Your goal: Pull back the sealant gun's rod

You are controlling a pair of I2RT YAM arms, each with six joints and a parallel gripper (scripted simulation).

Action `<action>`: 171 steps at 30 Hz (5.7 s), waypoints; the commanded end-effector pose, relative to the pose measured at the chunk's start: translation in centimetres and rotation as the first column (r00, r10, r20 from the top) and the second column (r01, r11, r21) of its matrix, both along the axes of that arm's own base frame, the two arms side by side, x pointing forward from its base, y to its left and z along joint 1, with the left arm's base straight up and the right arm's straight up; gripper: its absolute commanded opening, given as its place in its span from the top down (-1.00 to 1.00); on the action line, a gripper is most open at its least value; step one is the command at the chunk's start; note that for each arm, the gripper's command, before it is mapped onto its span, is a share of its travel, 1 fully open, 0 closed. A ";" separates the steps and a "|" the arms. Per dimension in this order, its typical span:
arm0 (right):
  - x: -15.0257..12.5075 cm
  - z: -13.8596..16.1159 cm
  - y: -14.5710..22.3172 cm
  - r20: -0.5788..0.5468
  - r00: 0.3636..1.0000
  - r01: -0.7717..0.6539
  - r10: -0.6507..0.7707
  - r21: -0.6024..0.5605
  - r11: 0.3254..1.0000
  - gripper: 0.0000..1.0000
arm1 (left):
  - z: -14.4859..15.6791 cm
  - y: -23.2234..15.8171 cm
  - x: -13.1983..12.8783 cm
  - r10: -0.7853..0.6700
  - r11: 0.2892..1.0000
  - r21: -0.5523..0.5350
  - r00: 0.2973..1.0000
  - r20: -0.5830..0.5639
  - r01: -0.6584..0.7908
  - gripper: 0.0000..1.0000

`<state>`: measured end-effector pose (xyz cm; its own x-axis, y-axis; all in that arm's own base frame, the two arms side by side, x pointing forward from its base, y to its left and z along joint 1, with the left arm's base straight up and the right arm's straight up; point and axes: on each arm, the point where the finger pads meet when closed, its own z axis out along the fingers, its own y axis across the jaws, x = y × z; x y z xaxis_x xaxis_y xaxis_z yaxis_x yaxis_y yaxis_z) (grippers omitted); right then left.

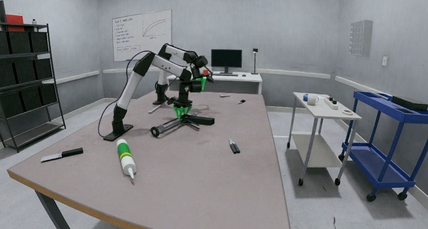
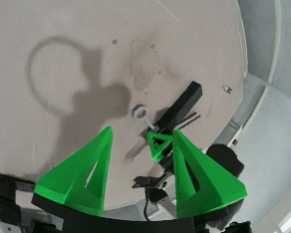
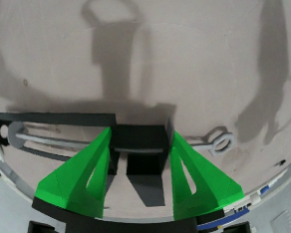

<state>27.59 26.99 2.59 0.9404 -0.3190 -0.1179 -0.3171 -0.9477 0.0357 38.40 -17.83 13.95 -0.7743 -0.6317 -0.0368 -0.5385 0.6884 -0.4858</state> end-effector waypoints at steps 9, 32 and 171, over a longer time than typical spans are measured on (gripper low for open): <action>0.1 0.0 0.1 0.005 1.000 -0.009 0.009 0.001 1.000 -0.04 | -4.3 -4.0 -0.1 0.368 0.917 0.024 0.821 -0.437 -0.398 -0.23; 0.1 0.0 0.1 0.005 1.000 -0.009 0.009 0.001 1.000 -0.04 | -11.2 -9.9 -1.5 0.421 0.892 0.116 0.710 -0.565 -0.437 -0.13; -1.8 -0.7 -3.4 -0.092 0.996 -0.006 -0.009 -0.170 0.985 -0.04 | -11.7 5.3 3.5 0.417 0.896 0.118 0.715 -0.561 -0.429 0.37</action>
